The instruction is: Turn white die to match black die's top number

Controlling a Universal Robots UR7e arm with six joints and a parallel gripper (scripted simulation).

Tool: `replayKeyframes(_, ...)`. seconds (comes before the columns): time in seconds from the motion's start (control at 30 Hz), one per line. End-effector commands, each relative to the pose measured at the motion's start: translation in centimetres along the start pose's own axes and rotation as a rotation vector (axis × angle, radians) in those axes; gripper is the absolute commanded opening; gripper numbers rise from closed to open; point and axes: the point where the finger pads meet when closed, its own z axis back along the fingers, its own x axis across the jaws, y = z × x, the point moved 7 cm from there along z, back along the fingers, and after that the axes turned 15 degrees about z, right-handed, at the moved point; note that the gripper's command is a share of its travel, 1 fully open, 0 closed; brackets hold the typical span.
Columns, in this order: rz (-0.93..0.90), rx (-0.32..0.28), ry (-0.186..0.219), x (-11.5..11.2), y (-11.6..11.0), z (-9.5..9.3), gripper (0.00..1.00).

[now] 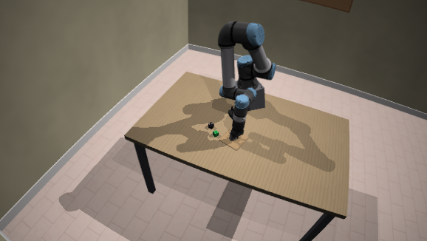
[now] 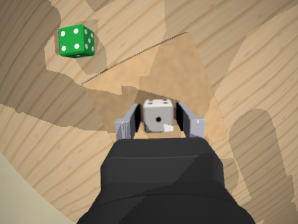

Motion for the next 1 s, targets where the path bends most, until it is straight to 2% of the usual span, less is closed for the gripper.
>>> replayKeyframes(0.0,0.000,0.000,0.001,-0.03,-0.01,0.03,0.87)
replayKeyframes(0.37,0.000,0.000,0.001,-0.03,-0.01,0.03,0.87)
replayKeyframes(0.4,0.000,0.000,0.001,-0.03,-0.01,0.03,0.57)
replayKeyframes(0.97,0.000,0.000,0.001,-0.03,-0.01,0.03,0.57)
